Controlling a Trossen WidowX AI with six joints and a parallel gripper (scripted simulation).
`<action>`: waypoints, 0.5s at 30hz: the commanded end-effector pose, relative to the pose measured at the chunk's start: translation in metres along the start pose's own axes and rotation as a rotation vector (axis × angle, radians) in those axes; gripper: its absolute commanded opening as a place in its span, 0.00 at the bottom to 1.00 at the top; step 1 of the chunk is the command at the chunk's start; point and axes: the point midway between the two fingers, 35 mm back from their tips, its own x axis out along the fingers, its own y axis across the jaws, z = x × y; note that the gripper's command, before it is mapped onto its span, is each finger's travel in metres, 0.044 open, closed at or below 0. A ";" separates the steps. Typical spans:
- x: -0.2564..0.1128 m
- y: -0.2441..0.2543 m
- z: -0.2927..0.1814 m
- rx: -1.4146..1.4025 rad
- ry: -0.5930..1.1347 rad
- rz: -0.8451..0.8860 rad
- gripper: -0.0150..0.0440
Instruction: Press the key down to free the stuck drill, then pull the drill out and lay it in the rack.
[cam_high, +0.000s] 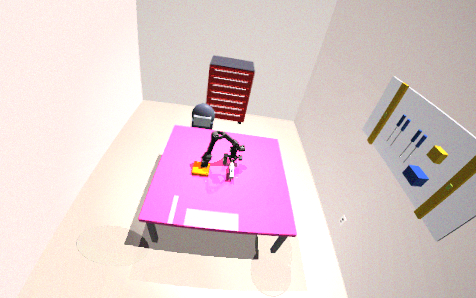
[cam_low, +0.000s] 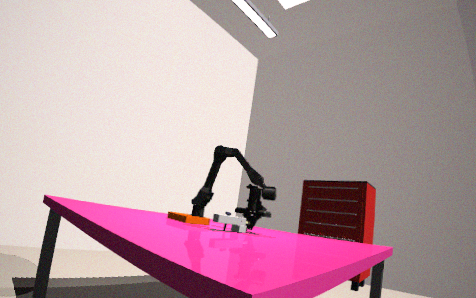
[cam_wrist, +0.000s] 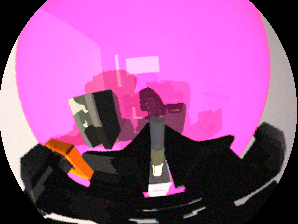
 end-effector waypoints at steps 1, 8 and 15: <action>-0.001 -0.001 0.006 0.002 -0.001 -0.002 0.25; -0.002 -0.001 0.018 0.002 -0.002 -0.002 0.25; -0.002 -0.001 0.027 0.002 -0.003 -0.002 0.25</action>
